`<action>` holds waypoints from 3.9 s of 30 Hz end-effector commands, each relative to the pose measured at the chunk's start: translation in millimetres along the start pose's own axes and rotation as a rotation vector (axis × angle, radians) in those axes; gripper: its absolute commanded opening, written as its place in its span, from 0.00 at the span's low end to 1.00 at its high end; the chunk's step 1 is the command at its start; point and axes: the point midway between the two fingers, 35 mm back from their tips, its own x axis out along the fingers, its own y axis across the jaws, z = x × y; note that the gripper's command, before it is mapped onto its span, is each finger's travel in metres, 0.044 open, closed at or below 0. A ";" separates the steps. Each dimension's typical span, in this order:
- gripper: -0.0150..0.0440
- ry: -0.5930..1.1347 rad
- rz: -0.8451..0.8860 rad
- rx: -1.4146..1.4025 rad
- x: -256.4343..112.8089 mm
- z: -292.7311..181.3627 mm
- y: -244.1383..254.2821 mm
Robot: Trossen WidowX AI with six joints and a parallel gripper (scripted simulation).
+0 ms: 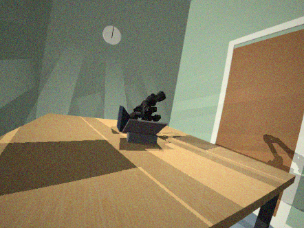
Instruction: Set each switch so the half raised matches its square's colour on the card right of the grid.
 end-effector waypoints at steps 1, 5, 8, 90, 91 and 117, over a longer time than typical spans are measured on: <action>0.25 0.001 -0.005 0.004 1.0 -0.6 -0.9; 0.25 0.001 -0.005 0.004 1.5 -0.6 -0.9; 0.25 0.001 -0.005 0.004 1.9 -0.6 -0.9; 0.25 0.001 -0.008 0.002 -3.3 -0.9 -64.6; 0.25 0.001 -0.008 0.002 -3.3 -0.9 -64.6; 0.25 0.001 -0.008 0.002 0.2 -0.8 -64.6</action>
